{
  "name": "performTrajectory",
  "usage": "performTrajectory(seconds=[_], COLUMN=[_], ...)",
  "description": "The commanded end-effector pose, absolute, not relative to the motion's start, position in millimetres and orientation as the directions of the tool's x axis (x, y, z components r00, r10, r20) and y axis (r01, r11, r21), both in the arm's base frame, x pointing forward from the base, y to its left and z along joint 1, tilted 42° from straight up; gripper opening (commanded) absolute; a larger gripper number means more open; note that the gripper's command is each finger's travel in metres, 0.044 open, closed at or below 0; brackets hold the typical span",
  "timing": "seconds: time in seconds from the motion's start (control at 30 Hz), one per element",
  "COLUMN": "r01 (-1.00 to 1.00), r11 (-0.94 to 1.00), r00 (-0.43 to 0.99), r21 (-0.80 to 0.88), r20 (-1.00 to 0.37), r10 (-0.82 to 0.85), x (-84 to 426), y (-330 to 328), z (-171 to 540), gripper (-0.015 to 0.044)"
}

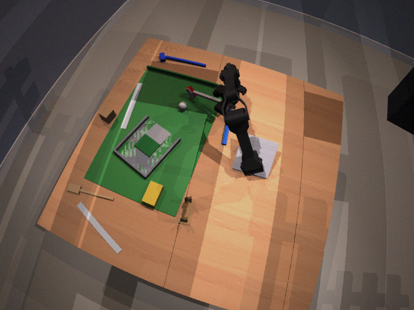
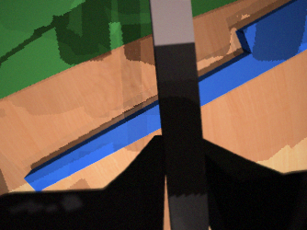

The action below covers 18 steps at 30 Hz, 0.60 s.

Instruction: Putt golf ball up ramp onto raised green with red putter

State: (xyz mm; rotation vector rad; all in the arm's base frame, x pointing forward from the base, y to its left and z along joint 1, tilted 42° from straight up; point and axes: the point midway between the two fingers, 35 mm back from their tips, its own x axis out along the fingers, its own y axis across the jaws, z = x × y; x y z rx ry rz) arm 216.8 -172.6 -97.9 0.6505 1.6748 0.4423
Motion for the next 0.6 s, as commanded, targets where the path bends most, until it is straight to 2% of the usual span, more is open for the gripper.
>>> performTrajectory(seconds=[0.0, 0.3, 0.57], r01=[0.178, 0.171, 0.171], r11=[0.769, 0.764, 0.764], r00=[-0.116, -0.117, -0.117], r21=[0.614, 0.622, 0.622], r20=[-0.763, -0.757, -0.757], r10=[0.636, 0.643, 0.642], x=[224, 241, 243], y=[-159, -70, -76], z=[-85, -17, -7], gripper=[0.0000, 0.0000, 0.0000])
